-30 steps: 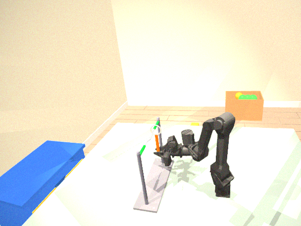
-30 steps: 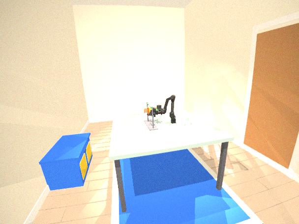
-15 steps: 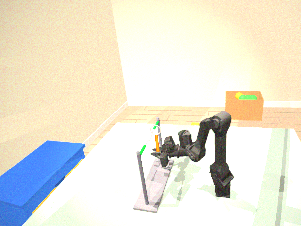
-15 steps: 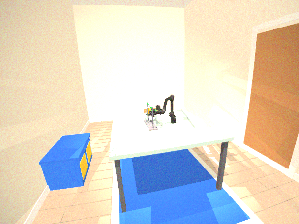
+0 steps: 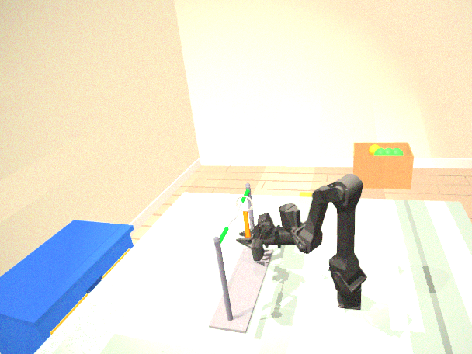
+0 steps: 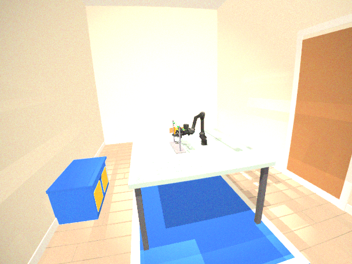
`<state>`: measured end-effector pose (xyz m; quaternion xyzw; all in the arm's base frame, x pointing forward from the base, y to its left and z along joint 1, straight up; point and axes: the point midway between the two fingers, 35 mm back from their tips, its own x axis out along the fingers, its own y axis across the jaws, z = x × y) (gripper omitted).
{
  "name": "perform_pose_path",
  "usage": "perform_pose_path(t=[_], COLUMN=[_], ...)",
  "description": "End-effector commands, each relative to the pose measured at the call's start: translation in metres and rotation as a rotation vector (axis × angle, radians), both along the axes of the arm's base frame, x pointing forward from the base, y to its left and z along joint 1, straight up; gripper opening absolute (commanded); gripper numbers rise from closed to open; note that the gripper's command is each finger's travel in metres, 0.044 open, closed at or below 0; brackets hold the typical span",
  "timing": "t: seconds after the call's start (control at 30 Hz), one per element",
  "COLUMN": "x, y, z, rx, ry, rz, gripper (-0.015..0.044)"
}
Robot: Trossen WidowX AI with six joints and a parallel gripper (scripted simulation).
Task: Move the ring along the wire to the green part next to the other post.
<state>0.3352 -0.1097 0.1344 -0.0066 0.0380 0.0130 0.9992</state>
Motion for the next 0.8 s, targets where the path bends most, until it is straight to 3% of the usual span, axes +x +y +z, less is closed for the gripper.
perform_pose_path(t=[0.0, 0.3, 0.47, 0.53, 0.77], x=[0.0011, 0.0011, 0.0001, 0.0001, 0.0001], y=[-0.0016, -0.0016, -0.0002, -0.0002, -0.0002], z=[0.0022, 0.0022, 0.0001, 0.0001, 0.0001], rx=[0.001, 0.001, 0.000, 0.000, 0.000], ry=[-0.006, -0.006, 0.000, 0.000, 0.000], rz=[-0.007, -0.007, -0.001, -0.001, -0.001], gripper=[0.0160, 0.0160, 0.0029, 0.0015, -0.0150])
